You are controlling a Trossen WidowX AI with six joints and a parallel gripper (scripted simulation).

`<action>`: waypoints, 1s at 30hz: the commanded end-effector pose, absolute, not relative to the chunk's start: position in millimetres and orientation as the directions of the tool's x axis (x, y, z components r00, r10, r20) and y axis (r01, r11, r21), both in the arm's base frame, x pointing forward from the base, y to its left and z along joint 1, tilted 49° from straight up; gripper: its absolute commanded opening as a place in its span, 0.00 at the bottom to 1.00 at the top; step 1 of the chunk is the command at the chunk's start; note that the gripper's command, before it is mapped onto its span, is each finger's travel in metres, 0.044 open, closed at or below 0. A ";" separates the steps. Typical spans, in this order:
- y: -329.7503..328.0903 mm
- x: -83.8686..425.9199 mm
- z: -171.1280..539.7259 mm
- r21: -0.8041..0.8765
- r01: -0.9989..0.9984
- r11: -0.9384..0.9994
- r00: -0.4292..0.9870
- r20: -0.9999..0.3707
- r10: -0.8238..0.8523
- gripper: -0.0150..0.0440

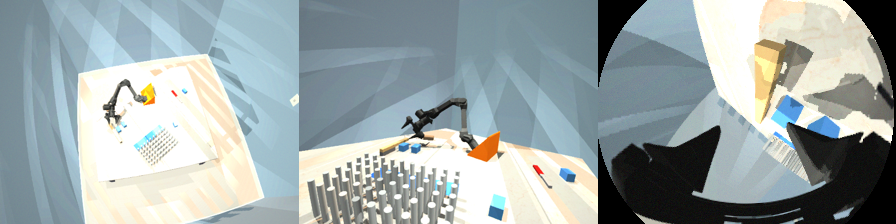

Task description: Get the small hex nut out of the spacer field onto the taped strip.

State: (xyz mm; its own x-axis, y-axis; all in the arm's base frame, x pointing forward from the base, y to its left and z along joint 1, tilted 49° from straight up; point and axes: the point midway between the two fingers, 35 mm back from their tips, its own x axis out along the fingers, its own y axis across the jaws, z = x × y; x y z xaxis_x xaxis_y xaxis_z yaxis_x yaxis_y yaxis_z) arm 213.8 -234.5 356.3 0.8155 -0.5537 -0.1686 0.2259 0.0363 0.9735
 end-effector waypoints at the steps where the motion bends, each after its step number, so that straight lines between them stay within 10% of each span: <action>1: -249.5 171.6 362.2 0.985 0.117 -0.128 0.750 -0.172 -0.639 1.00; 20: -231.0 -15.5 372.5 0.515 -0.792 -0.329 0.264 -0.197 -0.944 1.00; 30: -227.3 -12.6 370.9 0.485 -0.818 -0.311 0.245 -0.197 -0.949 1.00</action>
